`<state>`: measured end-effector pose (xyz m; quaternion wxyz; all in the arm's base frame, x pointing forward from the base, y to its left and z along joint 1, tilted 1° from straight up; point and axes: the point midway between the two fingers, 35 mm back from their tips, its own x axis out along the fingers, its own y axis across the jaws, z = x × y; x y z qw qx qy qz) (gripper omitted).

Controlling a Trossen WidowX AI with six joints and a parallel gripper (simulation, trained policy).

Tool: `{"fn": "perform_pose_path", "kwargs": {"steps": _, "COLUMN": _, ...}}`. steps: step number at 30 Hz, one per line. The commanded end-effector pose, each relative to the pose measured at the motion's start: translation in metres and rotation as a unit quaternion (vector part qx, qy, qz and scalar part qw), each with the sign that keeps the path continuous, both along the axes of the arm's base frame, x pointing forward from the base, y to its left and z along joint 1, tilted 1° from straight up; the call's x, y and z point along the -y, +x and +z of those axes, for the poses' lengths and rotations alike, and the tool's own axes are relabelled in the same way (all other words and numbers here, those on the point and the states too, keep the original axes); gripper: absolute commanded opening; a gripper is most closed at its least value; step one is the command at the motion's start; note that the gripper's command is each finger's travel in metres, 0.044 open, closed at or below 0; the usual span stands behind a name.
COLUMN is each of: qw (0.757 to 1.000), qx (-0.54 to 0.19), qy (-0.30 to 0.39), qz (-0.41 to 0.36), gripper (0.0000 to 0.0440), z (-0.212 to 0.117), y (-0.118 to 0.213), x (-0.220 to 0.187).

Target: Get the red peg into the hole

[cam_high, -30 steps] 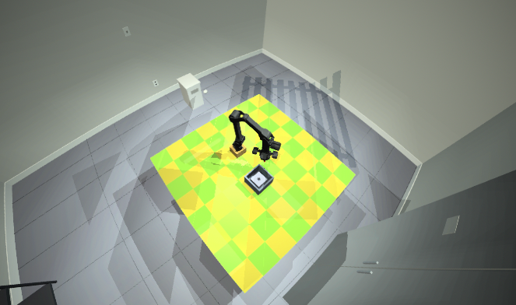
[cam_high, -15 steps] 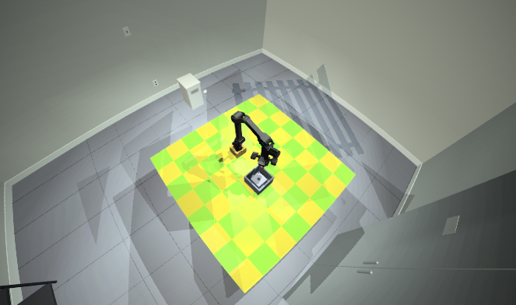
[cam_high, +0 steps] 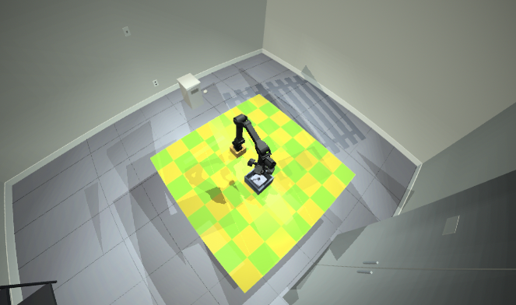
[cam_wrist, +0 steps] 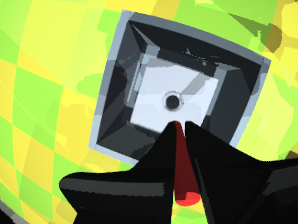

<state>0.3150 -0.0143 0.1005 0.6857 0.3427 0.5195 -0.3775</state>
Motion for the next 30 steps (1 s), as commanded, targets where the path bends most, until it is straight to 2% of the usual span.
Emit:
{"fn": "perform_pose_path", "kwargs": {"steps": 1, "qw": 1.000, "qx": -0.006, "qy": 0.006, "qz": -0.003, "gripper": 0.0002, "z": -0.006, "y": 0.005, "x": 0.007}}
{"fn": "perform_pose_path", "kwargs": {"steps": 8, "qw": 1.000, "qx": -0.023, "qy": 0.018, "qz": -0.012, "gripper": 0.0002, "z": -0.028, "y": 0.011, "x": 0.017}}
{"fn": "perform_pose_path", "kwargs": {"steps": 10, "qw": 0.999, "qx": -0.030, "qy": 0.020, "qz": -0.011, "gripper": 0.0019, "z": -0.035, "y": 0.013, "x": 0.019}}
{"fn": "perform_pose_path", "kwargs": {"steps": 14, "qw": 0.999, "qx": -0.046, "qy": 0.021, "qz": -0.003, "gripper": 0.0108, "z": -0.049, "y": 0.014, "x": 0.023}}
{"fn": "perform_pose_path", "kwargs": {"steps": 16, "qw": 0.998, "qx": -0.059, "qy": 0.019, "qz": 0.005, "gripper": 0.0121, "z": -0.055, "y": 0.015, "x": 0.025}}
{"fn": "perform_pose_path", "kwargs": {"steps": 18, "qw": 0.998, "qx": -0.058, "qy": 0.019, "qz": 0.005, "gripper": 0.0157, "z": -0.057, "y": 0.021, "x": 0.028}}
{"fn": "perform_pose_path", "kwargs": {"steps": 30, "qw": 0.999, "qx": -0.030, "qy": 0.017, "qz": 0.009, "gripper": 0.0438, "z": -0.056, "y": 0.055, "x": 0.049}}
